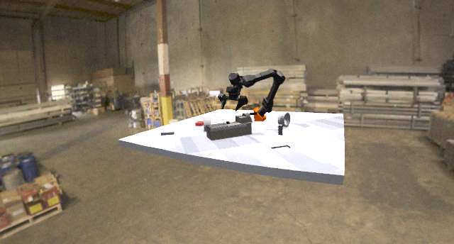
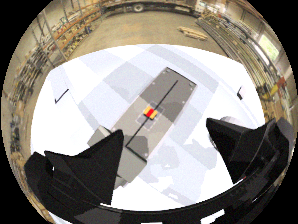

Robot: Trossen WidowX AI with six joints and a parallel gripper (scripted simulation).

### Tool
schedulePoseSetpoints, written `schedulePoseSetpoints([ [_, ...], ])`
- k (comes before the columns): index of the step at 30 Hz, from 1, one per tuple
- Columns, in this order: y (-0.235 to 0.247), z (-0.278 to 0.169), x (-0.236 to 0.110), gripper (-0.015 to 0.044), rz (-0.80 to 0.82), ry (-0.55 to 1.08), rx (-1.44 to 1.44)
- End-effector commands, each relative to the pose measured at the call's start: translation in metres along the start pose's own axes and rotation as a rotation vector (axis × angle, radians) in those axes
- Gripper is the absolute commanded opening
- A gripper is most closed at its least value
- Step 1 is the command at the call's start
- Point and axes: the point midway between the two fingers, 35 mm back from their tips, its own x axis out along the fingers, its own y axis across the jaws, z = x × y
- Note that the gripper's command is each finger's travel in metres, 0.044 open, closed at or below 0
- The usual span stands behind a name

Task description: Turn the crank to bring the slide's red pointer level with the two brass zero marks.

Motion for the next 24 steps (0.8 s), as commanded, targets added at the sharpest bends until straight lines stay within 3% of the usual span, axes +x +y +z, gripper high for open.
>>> schedulePoseSetpoints([
  [1,-0.001,-0.002,0.001,0.0440,-0.004,0.001,0.005],
  [11,-0.001,-0.001,0.000,0.0440,-0.004,0.001,0.005],
  [24,0.003,0.027,-0.035,0.0440,-0.025,0.013,0.038],
])
